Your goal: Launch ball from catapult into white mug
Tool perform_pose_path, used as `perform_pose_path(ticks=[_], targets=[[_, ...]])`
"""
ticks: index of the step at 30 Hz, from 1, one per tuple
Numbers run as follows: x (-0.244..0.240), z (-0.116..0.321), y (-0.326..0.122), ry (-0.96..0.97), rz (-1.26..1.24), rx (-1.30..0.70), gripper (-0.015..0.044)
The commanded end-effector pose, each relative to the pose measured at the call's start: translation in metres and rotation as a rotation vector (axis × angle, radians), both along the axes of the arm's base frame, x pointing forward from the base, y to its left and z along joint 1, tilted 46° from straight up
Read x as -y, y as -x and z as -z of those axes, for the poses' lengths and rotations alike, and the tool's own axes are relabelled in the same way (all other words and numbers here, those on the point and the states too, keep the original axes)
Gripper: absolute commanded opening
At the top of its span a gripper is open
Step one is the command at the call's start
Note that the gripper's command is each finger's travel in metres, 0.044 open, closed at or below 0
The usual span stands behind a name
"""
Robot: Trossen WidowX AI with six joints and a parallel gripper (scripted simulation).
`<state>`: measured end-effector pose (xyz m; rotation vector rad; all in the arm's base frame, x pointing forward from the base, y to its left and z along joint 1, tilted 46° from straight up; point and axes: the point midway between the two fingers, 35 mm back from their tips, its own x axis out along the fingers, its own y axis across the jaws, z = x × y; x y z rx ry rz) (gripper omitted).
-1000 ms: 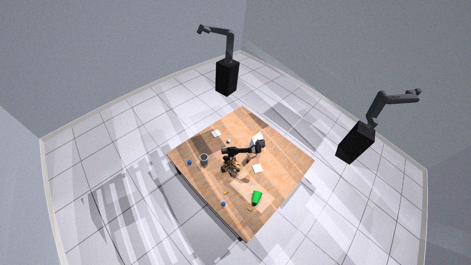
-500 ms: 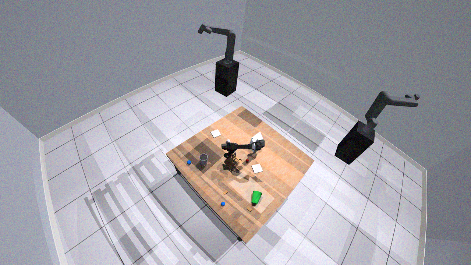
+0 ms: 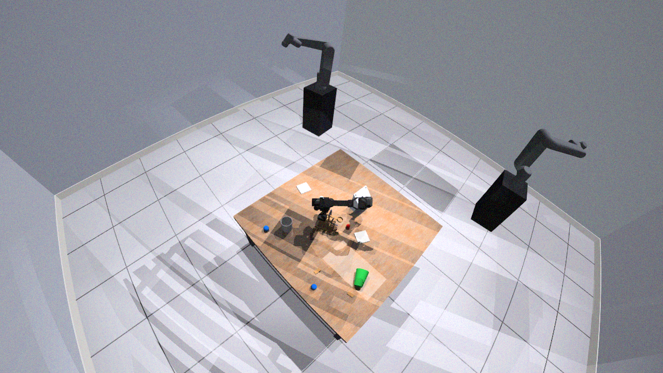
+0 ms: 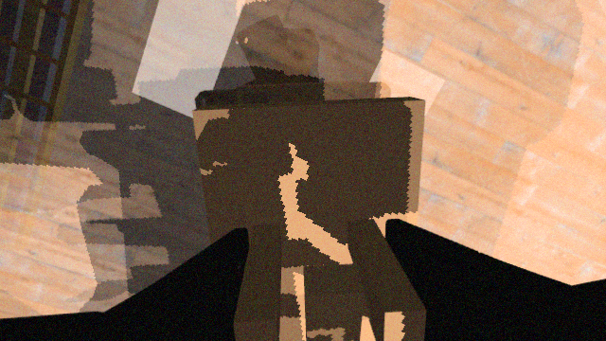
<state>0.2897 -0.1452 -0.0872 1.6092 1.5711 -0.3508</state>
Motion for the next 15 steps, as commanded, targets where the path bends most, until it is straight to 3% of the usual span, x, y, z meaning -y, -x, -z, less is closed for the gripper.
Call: perform_pose_path(ticks=[1, 15], targets=[[0.004, -0.001, -0.001, 0.012, 0.0, 0.015, 0.0], [-0.011, 0.015, -0.007, 0.012, 0.0, 0.015, 0.0]])
